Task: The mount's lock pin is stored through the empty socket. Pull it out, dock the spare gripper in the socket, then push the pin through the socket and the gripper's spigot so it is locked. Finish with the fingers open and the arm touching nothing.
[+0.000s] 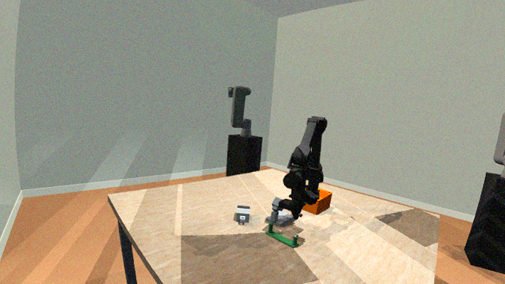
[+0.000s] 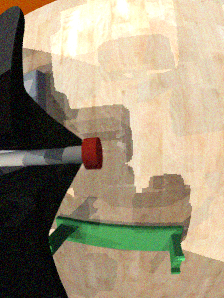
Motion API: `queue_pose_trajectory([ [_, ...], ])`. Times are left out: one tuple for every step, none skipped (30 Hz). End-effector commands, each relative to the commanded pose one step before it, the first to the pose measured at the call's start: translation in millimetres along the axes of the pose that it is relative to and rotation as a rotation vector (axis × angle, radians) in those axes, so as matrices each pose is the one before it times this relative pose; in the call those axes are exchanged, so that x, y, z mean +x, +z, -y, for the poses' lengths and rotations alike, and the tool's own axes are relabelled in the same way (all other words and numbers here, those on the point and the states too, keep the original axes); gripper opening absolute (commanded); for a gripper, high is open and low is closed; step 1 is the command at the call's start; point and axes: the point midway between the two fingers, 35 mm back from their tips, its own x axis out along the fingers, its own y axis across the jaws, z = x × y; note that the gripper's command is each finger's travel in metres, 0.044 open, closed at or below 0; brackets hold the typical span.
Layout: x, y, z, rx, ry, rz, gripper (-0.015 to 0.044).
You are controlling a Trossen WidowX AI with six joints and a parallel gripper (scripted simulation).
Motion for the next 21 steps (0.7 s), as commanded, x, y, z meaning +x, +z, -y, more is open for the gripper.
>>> queue_pose_trajectory([
  [-3.97, 3.71, -0.94, -0.0118, 0.00424, 0.06817, 0.0],
  [-0.28, 1.1, -0.11, 0.0, 0.00004, 0.01262, 0.0],
  [-0.21, 0.81, -0.08, 0.0, -0.00001, 0.00929, 0.0],
  [-0.13, 0.49, -0.04, 0.0, -0.00002, 0.00557, 0.0],
  [-0.04, 0.16, -0.01, 0.0, -0.00001, 0.00186, 0.0],
  [-0.03, 0.49, -0.01, -0.0004, 0.00008, 0.00125, 0.0],
  [-0.06, 0.95, -0.02, -0.0007, 0.00016, 0.00242, 0.0],
  [-0.04, 0.73, -0.02, -0.0005, 0.00013, 0.00187, 0.0],
  [-0.01, 0.25, -0.01, -0.0002, 0.00004, 0.00063, 0.0],
  [-0.12, 0.37, 0.0, 0.0, -0.00007, 0.00048, 0.0],
  [-0.26, 0.78, 0.01, -0.0001, -0.00014, 0.00104, 0.0],
  [-0.3, 0.93, 0.0, -0.0001, -0.00017, 0.00123, 0.0],
  [-0.22, 0.69, 0.0, -0.0001, -0.00012, 0.00091, 0.0],
  [-0.25, 0.7, 0.03, 0.0003, -0.00015, 0.00059, 0.0],
  [-0.37, 1.06, 0.03, 0.0004, -0.00022, 0.00089, 0.0],
  [-0.25, 0.71, 0.02, 0.0003, -0.00014, 0.0006, 0.0],
  [-0.08, 0.24, 0.01, 0.0001, -0.00005, 0.0002, 0.0],
  [-0.18, 0.43, 0.02, 0.0001, -0.00019, 0.00005, 0.0],
  [-0.37, 0.88, 0.05, 0.0001, -0.0004, 0.0001, 0.0],
  [-0.43, 1.04, 0.05, 0.0001, -0.00046, 0.00012, 0.0],
  [-0.31, 0.74, 0.03, 0.0001, -0.00033, 0.00009, 0.0],
])
